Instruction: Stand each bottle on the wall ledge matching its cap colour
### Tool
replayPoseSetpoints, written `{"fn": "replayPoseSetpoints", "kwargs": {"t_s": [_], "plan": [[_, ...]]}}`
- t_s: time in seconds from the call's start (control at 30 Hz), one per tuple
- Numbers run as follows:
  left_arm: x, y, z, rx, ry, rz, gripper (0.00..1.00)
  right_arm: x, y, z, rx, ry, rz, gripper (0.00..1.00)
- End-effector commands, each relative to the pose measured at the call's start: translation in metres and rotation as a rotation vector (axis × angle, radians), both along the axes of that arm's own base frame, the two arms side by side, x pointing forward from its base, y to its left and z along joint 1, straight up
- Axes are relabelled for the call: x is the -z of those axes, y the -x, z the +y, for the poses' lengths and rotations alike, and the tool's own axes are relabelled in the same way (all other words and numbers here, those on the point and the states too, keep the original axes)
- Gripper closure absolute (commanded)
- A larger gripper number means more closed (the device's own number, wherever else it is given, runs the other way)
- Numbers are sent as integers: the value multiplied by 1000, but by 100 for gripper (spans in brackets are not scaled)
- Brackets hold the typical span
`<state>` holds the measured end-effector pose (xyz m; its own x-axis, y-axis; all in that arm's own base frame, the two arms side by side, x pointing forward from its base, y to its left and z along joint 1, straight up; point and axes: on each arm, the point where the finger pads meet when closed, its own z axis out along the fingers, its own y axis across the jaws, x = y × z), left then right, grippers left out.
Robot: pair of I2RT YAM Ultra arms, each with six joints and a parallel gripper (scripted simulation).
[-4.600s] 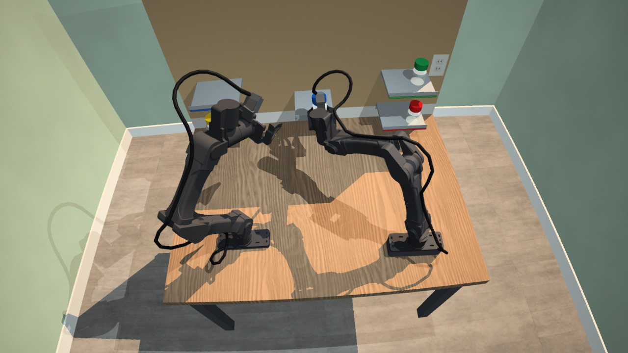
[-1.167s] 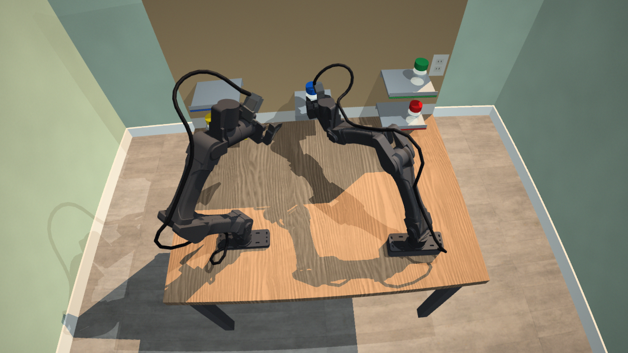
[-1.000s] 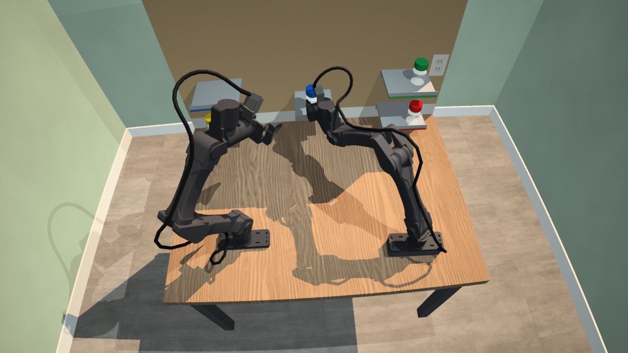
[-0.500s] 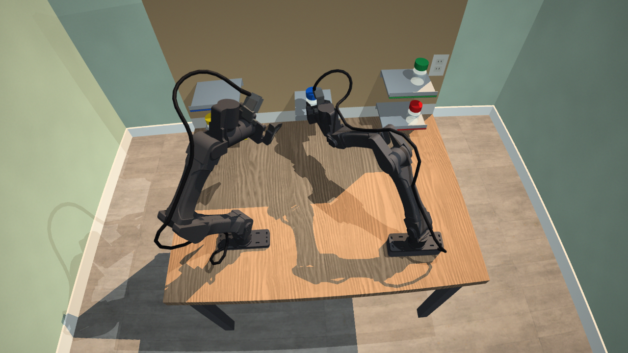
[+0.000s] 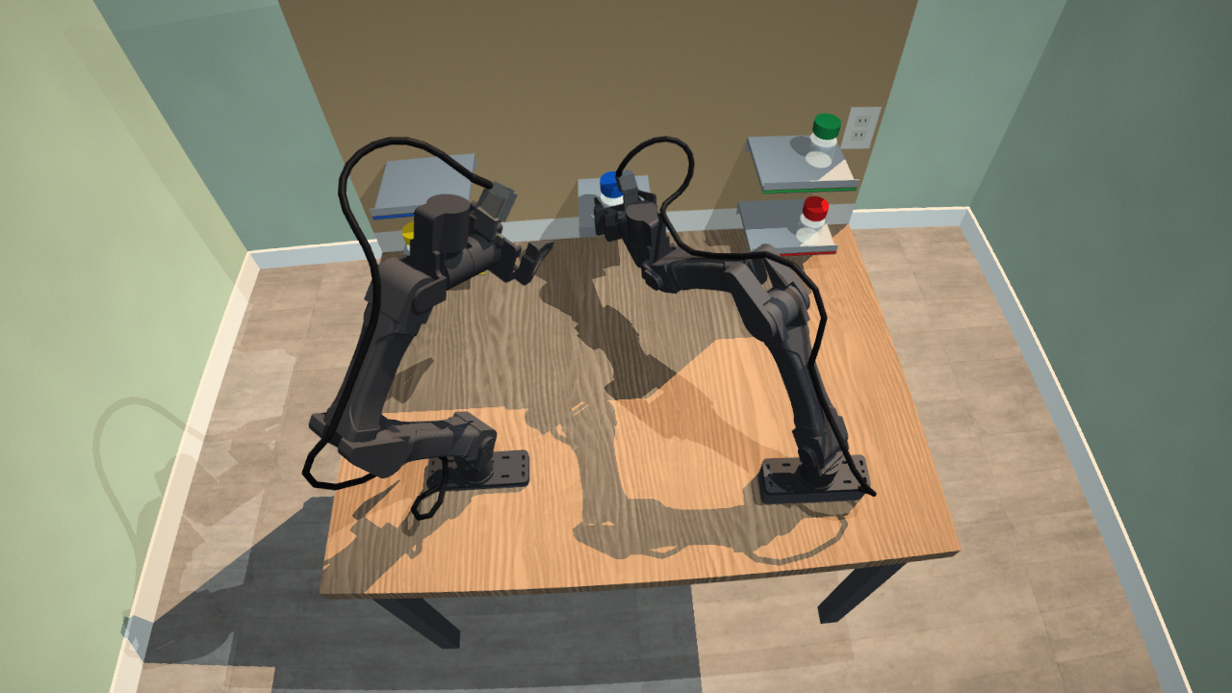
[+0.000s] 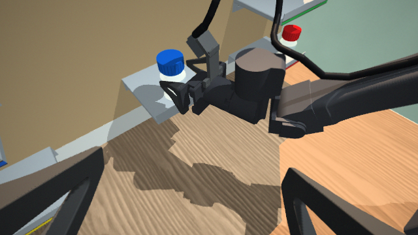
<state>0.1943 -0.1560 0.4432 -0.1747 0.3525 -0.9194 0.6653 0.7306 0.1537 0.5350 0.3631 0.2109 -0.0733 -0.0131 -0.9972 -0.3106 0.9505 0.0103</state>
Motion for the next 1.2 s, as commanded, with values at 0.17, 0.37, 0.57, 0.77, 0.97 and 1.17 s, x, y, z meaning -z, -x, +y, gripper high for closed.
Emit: {"fn": "replayPoseSetpoints", "kwargs": {"t_s": [0.17, 0.37, 0.57, 0.77, 0.97, 1.17], "plan": [[-6, -3, 1, -5, 4, -9, 0, -25, 14, -5, 2, -40, -37, 11], [-6, -3, 1, -5, 4, -9, 0, -25, 28, -5, 2, -43, -36, 11], [-6, -3, 1, -5, 4, -9, 0, -28, 66, -17, 2, -45, -34, 11], [-6, -3, 1, -5, 4, -9, 0, -30, 104, -30, 2, -41, -34, 11], [-6, -3, 1, -5, 4, -9, 0, -27, 103, -37, 16, -22, -33, 11], [-23, -39, -8, -121, 74, -105, 0, -23, 106, -49, 7, 21, 2, 11]]}}
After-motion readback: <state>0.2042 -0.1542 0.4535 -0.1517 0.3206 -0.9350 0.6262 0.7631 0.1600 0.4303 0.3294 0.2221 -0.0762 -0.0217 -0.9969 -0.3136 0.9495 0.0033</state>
